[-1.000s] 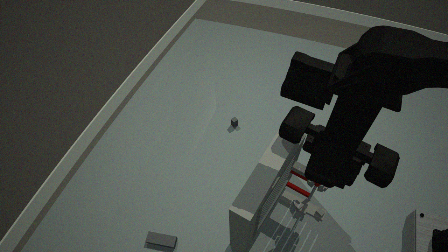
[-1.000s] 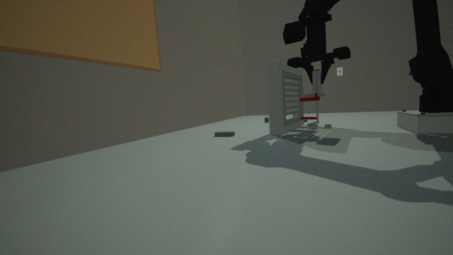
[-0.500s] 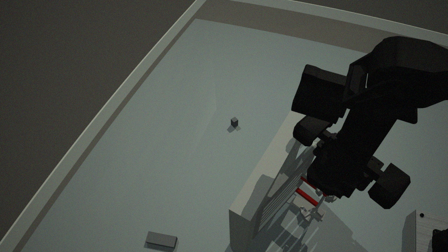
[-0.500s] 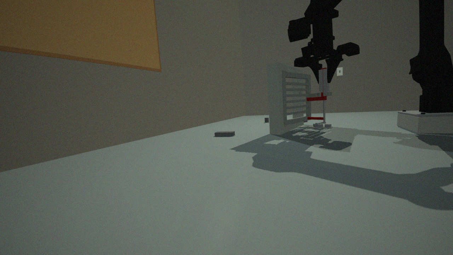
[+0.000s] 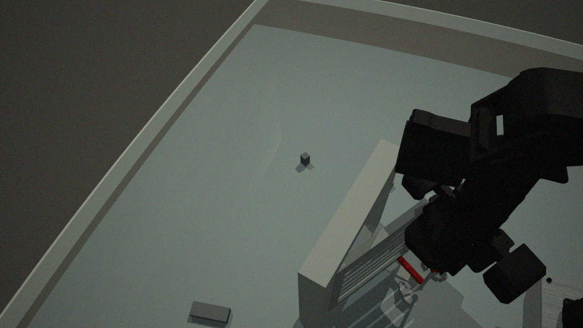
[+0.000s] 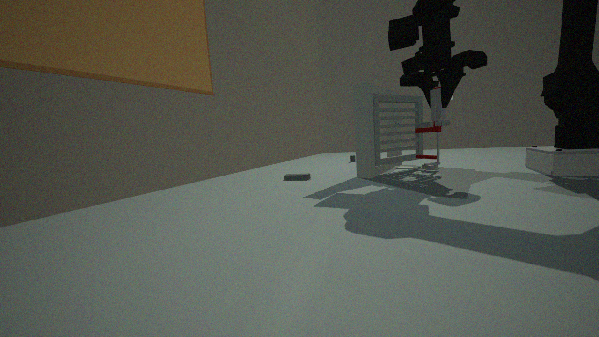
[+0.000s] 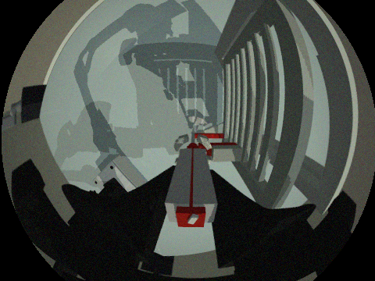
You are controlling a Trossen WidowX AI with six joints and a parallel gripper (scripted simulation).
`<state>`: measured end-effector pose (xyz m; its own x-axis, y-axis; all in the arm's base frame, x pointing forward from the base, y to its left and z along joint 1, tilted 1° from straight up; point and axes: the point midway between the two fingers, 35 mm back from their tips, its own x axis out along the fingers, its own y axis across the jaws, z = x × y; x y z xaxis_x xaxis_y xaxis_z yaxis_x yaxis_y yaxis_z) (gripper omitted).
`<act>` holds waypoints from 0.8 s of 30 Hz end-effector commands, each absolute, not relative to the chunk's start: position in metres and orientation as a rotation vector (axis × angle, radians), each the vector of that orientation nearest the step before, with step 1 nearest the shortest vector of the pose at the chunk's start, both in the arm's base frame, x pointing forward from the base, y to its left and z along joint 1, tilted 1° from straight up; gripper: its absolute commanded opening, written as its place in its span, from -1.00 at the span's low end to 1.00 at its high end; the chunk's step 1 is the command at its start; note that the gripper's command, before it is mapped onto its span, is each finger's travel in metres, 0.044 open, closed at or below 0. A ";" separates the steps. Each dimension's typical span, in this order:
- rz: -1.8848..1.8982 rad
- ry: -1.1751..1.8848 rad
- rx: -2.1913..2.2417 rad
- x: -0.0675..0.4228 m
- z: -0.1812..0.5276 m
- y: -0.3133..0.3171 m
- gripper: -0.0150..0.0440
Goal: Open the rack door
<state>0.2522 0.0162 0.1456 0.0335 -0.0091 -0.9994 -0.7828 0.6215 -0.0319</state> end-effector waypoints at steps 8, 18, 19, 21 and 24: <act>0.551 1.453 -0.583 0.242 0.145 0.033 -0.40; 0.453 1.478 -0.477 0.232 0.145 0.051 -0.40; 0.443 1.480 -0.466 0.231 0.144 0.053 -0.40; 0.424 1.484 -0.445 0.230 0.144 0.056 -0.40; 0.395 1.490 -0.414 0.227 0.144 0.062 -0.40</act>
<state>0.2273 0.0589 0.1442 0.0341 -0.0019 -0.9994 -0.5450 0.8382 -0.0203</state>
